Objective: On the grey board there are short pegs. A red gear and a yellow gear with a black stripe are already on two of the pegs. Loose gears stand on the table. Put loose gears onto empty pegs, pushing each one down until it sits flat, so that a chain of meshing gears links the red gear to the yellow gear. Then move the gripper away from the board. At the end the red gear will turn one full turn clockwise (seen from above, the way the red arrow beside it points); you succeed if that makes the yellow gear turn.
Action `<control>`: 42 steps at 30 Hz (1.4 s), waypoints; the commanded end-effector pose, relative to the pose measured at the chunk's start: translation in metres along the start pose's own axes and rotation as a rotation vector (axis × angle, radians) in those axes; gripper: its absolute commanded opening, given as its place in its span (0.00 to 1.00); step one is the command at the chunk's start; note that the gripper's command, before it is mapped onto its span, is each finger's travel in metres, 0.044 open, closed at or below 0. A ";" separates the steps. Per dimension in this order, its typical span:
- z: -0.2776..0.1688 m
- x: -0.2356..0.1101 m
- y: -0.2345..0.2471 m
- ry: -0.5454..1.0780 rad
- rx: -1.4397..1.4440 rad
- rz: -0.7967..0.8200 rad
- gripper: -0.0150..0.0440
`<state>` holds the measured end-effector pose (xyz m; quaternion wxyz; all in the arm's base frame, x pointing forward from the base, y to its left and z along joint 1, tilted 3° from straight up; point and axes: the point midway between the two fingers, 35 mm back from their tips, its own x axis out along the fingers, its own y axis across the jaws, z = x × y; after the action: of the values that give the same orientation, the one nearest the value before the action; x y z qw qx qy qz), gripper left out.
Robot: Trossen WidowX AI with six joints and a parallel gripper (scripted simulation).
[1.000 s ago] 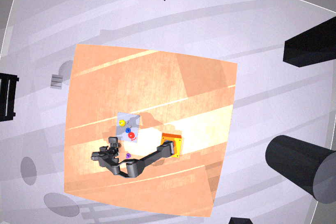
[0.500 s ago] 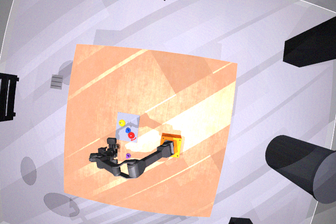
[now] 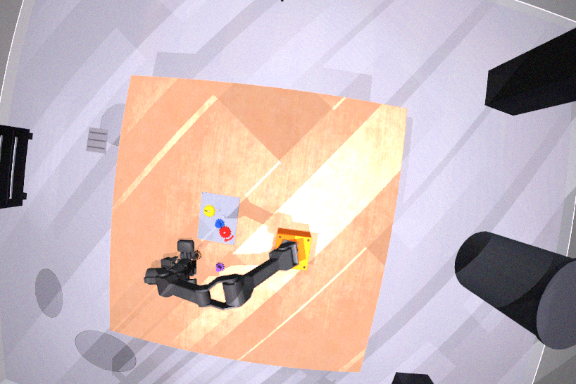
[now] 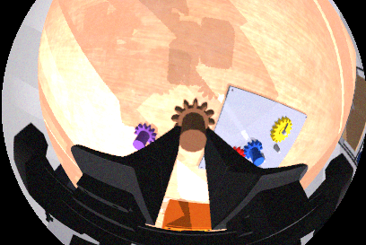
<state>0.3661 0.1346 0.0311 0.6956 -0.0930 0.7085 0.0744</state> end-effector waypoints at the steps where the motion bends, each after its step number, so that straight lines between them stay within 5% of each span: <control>1: 0.001 -0.016 0.001 -0.008 0.007 0.005 0.25; 17: -0.009 -0.070 0.001 -0.007 0.007 0.005 0.25; 42: -0.022 -0.048 -0.048 -0.007 0.007 0.000 0.25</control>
<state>0.3587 0.0916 0.0839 0.6987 -0.0873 0.7065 0.0706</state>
